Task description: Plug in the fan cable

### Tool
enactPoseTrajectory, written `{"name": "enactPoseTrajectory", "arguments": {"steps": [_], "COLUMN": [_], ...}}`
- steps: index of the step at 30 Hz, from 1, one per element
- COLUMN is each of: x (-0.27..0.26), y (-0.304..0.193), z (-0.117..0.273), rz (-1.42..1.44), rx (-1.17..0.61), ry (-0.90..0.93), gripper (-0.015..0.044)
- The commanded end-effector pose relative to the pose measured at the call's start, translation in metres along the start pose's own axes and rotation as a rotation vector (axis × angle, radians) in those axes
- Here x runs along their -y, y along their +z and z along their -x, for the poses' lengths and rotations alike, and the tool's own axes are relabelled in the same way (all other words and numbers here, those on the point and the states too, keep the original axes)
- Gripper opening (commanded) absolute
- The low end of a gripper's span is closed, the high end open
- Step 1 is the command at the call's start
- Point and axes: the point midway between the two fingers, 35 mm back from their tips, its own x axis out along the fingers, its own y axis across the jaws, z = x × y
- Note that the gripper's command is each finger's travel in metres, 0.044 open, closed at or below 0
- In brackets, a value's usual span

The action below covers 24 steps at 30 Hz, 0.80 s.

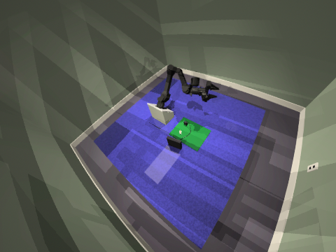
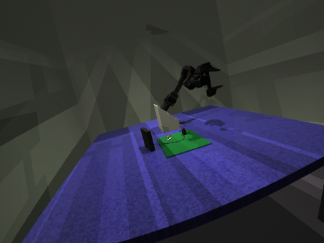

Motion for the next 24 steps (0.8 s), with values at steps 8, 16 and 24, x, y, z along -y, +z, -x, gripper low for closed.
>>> {"name": "enactPoseTrajectory", "arguments": {"steps": [8,16,24], "x": [0.026,0.066,0.089], "y": [0.068,0.149,0.177], "z": [0.003,0.049,0.101], "rz": [0.353,0.773,0.944], "rx": [0.214,0.307,0.164], "ry": [-0.241,-0.752,-1.122], "gripper": [0.044,0.044,0.044]}}
